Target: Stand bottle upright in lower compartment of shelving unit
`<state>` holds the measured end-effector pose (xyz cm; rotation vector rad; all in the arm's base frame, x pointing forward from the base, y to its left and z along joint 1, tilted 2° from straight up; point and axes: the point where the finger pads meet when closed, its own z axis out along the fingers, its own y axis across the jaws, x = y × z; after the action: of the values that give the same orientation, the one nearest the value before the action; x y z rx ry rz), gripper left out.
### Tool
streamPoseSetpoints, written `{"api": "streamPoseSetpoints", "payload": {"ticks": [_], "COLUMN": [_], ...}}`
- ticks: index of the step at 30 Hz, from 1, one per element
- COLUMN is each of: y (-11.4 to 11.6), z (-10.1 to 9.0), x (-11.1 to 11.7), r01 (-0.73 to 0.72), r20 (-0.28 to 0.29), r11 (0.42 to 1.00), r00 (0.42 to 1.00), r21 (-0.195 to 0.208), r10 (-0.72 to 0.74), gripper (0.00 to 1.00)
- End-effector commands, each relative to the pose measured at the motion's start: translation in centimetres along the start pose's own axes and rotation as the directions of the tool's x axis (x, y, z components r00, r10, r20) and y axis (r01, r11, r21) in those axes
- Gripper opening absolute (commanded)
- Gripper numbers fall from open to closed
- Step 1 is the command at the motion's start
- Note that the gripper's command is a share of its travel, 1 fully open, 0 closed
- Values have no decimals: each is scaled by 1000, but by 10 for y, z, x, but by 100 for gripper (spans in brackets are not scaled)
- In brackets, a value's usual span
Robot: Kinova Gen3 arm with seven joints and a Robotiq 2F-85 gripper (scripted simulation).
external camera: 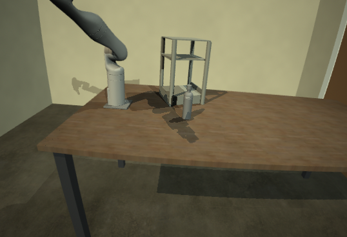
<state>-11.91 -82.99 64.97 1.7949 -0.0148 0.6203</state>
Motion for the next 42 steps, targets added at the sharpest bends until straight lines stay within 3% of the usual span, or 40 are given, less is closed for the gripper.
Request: {"api": "streamPoseSetpoints", "payload": {"ticks": [1, 2, 16, 18, 19, 33, 35, 36, 42], "y": [-16, -35, -140, -140, -159, -260, -260, -280, -324], "z": [14, 26, 75, 75, 82, 101, 101, 103, 102], "x": [10, 21, 79, 79, 91, 156, 156, 169, 200], "r01": [-18, -27, -46, -46, -45, -15, -15, -4, 26], "r20": [-25, -52, -179, -179, -201, -306, -306, -325, -363], "r11": [1000, 998, 962, 962, 950, 865, 865, 843, 788], "r00": [1000, 998, 979, 979, 973, 932, 932, 922, 896], "r21": [15, 56, 270, 270, 308, 502, 502, 538, 616], "r10": [18, 30, 98, 98, 112, 194, 194, 212, 255], "gripper": [63, 63, 63, 63, 63, 63, 63, 63, 63]}}
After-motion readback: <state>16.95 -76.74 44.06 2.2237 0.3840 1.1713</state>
